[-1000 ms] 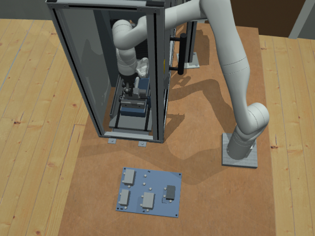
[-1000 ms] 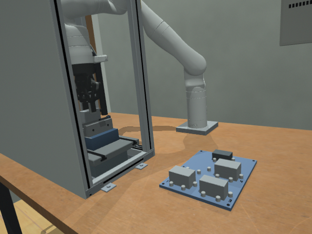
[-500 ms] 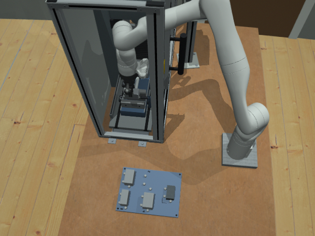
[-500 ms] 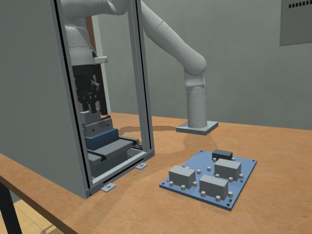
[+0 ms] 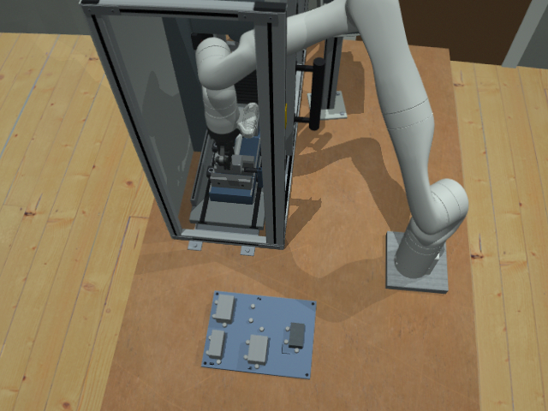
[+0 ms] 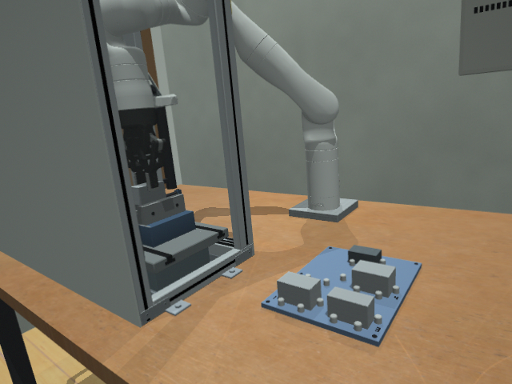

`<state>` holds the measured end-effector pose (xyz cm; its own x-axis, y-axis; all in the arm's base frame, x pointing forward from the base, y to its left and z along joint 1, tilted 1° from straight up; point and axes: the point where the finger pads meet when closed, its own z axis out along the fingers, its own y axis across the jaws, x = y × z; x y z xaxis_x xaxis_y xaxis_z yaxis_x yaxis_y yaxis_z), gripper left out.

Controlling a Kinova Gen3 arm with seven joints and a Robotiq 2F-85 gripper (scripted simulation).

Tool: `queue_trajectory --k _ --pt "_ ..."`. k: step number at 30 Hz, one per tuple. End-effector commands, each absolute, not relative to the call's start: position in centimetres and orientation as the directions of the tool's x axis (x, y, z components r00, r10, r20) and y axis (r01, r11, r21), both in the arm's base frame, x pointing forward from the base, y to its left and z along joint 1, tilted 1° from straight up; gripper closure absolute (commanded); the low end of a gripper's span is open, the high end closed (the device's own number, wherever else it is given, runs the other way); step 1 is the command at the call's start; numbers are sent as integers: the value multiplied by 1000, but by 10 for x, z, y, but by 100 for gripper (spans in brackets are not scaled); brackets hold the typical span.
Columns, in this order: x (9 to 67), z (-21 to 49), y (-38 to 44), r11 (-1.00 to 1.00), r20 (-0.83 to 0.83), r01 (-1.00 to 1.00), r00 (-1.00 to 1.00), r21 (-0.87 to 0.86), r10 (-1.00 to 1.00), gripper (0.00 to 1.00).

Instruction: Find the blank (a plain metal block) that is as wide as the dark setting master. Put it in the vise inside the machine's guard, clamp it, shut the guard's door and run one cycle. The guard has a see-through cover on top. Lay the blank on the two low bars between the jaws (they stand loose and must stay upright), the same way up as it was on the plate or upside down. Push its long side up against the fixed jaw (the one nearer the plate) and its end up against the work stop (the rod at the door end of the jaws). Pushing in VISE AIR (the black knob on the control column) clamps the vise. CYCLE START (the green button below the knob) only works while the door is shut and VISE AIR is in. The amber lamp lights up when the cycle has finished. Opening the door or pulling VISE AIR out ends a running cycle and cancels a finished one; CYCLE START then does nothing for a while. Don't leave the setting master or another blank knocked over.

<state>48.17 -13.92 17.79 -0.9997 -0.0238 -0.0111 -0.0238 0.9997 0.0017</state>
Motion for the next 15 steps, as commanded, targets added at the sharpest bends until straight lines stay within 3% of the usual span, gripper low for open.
queue_trajectory --k 1,15 --pt "482 179 -139 1000 -13 -24 -1000 1 -24 90" --pt "482 175 -139 1000 -13 -24 -1000 1 -24 90"
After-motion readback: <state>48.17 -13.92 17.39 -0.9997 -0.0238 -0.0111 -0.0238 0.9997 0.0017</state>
